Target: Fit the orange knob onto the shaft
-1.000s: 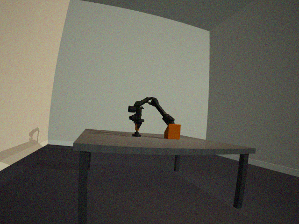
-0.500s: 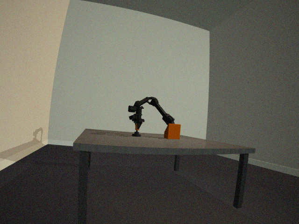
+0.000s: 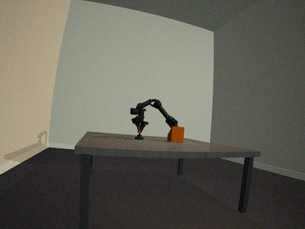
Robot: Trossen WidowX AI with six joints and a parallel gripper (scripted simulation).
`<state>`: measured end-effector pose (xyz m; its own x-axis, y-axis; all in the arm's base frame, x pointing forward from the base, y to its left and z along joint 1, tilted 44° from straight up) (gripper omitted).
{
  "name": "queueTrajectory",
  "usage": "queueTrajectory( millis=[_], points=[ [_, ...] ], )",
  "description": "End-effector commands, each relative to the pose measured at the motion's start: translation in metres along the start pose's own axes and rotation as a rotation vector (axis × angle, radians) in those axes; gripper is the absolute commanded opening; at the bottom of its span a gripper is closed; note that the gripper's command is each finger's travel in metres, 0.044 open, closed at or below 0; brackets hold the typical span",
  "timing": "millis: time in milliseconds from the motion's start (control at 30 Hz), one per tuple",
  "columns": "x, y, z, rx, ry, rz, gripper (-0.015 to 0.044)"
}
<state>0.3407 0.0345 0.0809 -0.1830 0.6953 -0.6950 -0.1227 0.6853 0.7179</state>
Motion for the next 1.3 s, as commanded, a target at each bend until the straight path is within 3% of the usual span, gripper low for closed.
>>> queueTrajectory(
  millis=[0, 433, 667, 1267],
  points=[
    [0.0003, -0.0012, 0.0021, -0.010, 0.006, 0.002, 0.0000],
    [0.0012, 0.0035, 0.0020, -0.010, 0.014, 0.002, 0.0000],
    [0.0021, 0.0046, -0.0017, -0.010, 0.215, 0.001, 0.0000],
    [0.0016, -0.0011, -0.0021, -0.010, 0.215, 0.001, 0.0000]
  ],
)
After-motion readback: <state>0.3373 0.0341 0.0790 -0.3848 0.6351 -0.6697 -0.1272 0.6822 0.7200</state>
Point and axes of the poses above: the point midway between the two fingers, 35 mm back from their tips, its own y axis back along the fingers, its own x axis across the jaws, z = x × y, the point moved 5 cm from there along y, back along the fingers, and after that the axes turned 12 degrees about -y, right-handed, at the moved point
